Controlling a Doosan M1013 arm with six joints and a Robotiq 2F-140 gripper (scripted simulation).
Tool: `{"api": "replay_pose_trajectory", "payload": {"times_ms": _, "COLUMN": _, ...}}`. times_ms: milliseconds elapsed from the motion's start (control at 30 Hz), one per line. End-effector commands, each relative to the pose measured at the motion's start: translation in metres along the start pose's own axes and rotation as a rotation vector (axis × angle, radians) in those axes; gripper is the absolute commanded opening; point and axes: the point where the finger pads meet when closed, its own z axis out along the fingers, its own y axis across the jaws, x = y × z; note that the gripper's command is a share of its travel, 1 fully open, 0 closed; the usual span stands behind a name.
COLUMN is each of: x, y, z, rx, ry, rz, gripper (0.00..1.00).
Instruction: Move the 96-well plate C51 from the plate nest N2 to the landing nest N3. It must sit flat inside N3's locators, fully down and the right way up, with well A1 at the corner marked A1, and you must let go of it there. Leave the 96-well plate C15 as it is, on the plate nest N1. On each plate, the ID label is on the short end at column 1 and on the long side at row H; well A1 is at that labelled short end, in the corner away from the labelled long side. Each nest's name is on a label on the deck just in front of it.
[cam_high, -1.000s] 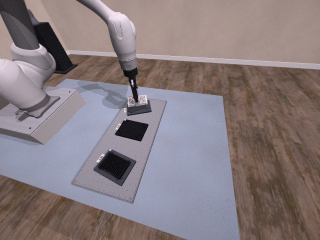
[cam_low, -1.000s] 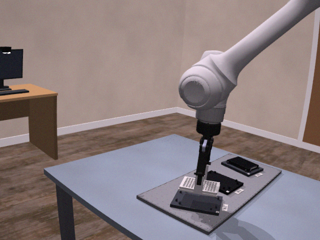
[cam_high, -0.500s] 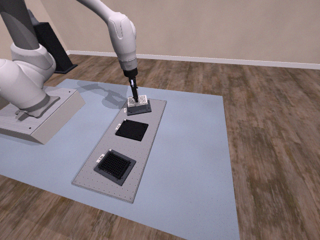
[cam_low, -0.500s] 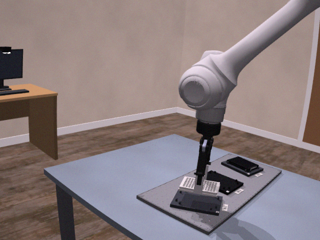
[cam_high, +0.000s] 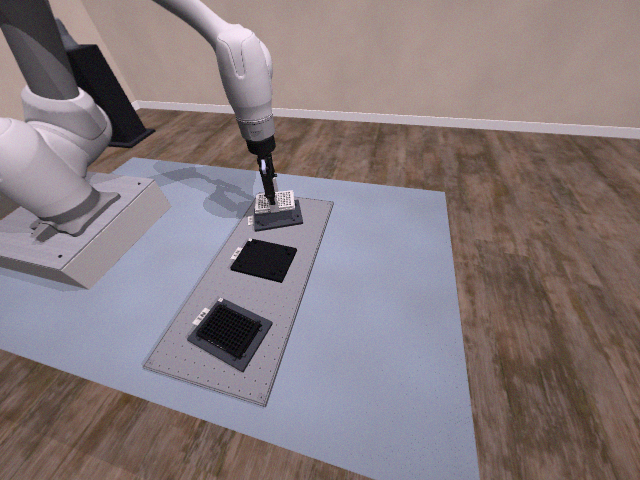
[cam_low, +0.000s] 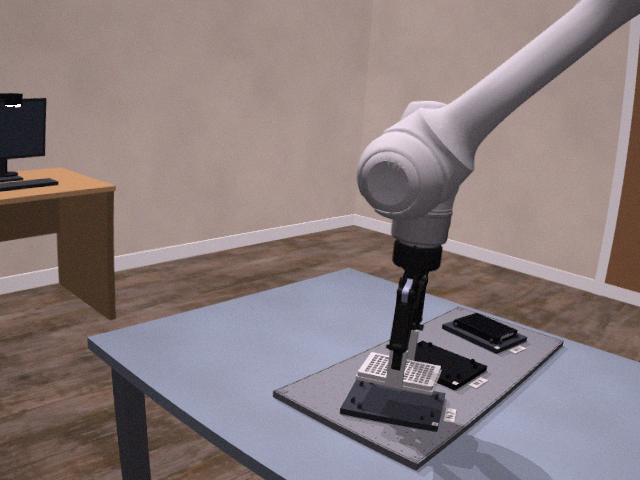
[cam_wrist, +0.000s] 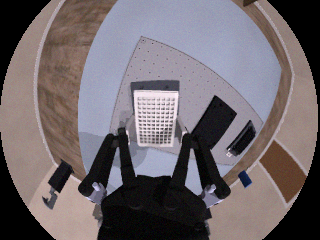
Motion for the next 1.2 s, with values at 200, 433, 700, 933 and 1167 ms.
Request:
{"api": "replay_pose_trajectory", "payload": {"times_ms": 200, "x": 0.0000, "y": -0.0001, "z": -0.0001, "rx": -0.002, "ry": 0.000, "rz": 0.170, "gripper": 0.00}}
{"api": "replay_pose_trajectory", "payload": {"times_ms": 433, "x": 0.0000, "y": -0.0001, "z": -0.0001, "rx": -0.002, "ry": 0.000, "rz": 0.215, "gripper": 0.00}}
{"api": "replay_pose_trajectory", "payload": {"times_ms": 700, "x": 0.0000, "y": -0.0001, "z": -0.0001, "rx": -0.002, "ry": 0.000, "rz": 0.337, "gripper": 0.00}}
{"api": "replay_pose_trajectory", "payload": {"times_ms": 933, "x": 0.0000, "y": -0.0001, "z": -0.0001, "rx": -0.002, "ry": 0.000, "rz": 0.425, "gripper": 0.00}}
{"api": "replay_pose_trajectory", "payload": {"times_ms": 1167, "x": -0.0010, "y": 0.0044, "z": -0.0001, "rx": -0.002, "ry": 0.000, "rz": 0.425, "gripper": 0.00}}
